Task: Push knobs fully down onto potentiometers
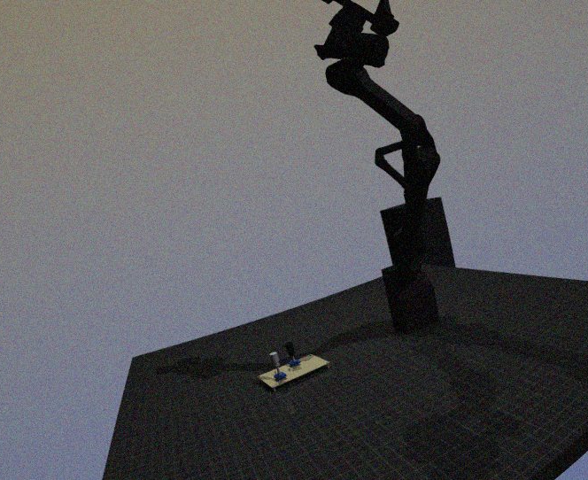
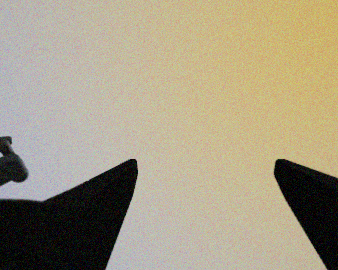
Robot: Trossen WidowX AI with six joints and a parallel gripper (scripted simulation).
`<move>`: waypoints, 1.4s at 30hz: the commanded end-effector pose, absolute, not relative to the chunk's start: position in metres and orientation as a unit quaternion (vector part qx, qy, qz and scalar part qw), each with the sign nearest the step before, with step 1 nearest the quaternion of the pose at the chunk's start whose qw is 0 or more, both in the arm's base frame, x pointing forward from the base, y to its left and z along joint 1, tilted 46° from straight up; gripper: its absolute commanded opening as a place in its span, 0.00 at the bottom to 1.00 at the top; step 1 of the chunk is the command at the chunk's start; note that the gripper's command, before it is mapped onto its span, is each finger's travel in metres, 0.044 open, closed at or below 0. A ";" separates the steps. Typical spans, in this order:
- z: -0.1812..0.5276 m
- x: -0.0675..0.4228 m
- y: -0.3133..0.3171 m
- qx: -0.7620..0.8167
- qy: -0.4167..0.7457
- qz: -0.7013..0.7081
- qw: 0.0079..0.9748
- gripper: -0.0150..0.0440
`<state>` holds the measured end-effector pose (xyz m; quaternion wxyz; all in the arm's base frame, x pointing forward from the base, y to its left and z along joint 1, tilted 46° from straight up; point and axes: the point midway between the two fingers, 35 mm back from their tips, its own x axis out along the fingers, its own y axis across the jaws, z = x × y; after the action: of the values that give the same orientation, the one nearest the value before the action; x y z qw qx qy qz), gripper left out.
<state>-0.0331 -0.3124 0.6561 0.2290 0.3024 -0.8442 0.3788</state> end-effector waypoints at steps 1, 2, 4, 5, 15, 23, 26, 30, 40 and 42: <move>0.656 -0.033 -0.313 0.303 -0.845 0.377 0.230 0.89; 0.656 -0.032 -0.314 0.304 -0.846 0.371 0.231 0.84; 0.654 -0.027 -0.320 0.311 -0.852 0.348 0.239 0.75; 0.653 -0.024 -0.324 0.315 -0.855 0.333 0.243 0.71; 0.639 0.011 -0.364 0.352 -0.869 0.178 0.298 0.26; 0.622 0.042 -0.393 0.378 -0.857 0.055 0.347 0.25; 0.615 0.054 -0.404 0.386 -0.846 0.010 0.366 0.25; 0.604 0.071 -0.417 0.396 -0.828 -0.048 0.393 0.25; 0.572 0.116 -0.447 0.415 -0.761 -0.185 0.463 0.25; 0.565 0.125 -0.452 0.418 -0.744 -0.211 0.477 0.25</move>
<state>0.1096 -0.4420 0.5778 0.4527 0.4125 -0.7724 -0.1681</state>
